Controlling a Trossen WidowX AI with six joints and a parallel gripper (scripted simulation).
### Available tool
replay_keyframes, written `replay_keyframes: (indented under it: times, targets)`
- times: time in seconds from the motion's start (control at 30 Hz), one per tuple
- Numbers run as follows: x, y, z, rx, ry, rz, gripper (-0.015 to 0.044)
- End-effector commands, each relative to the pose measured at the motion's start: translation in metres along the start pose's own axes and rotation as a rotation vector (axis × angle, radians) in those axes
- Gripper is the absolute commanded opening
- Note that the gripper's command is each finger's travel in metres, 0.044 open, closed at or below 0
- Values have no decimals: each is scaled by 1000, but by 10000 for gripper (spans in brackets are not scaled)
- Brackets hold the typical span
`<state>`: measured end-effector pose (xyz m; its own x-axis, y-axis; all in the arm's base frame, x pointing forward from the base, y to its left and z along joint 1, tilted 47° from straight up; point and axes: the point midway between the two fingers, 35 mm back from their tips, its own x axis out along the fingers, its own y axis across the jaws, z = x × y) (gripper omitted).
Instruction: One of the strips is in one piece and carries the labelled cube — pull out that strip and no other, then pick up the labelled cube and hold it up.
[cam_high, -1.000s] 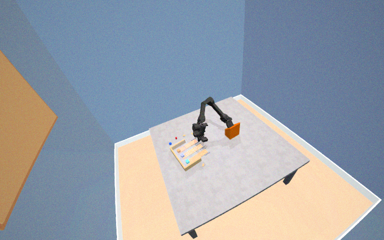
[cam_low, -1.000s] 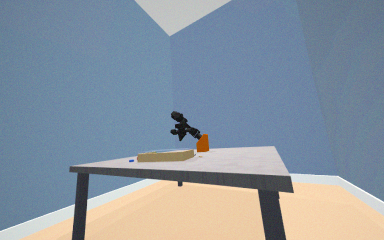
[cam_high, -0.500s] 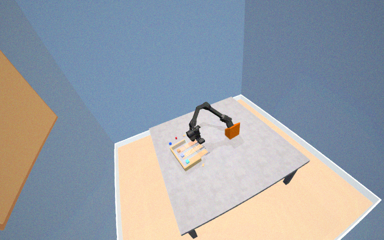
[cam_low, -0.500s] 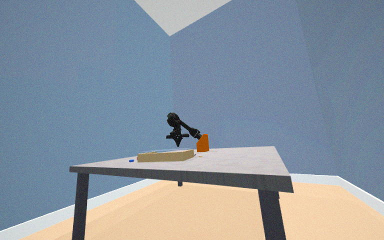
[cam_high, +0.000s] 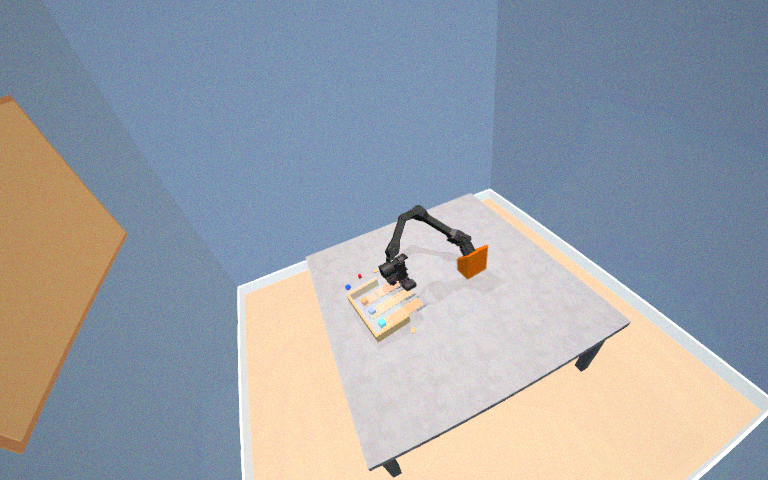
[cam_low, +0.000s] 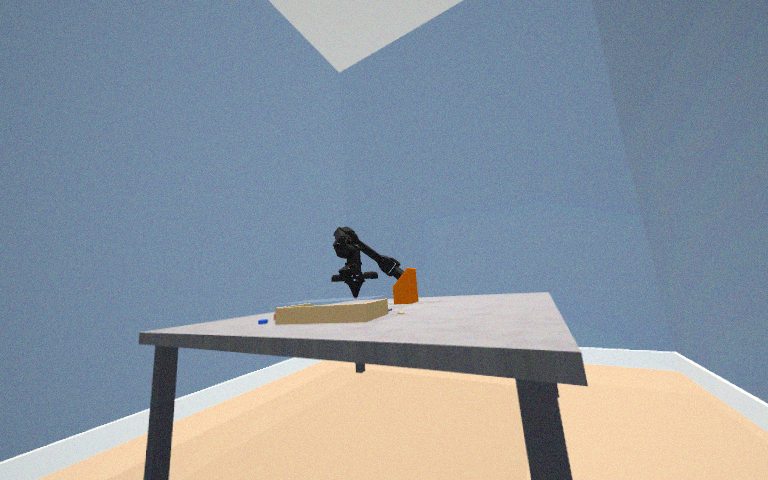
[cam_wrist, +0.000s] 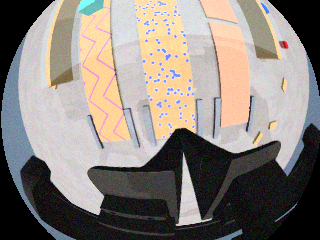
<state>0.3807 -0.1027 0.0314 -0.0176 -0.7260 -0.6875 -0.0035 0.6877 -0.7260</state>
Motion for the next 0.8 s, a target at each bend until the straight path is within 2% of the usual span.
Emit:
replay_keyframes:
  times: [0.0,0.77]
  targets:
    - [7,2,-2,-10,7,4,0]
    - [45,3,-6,-10,7,1,0]
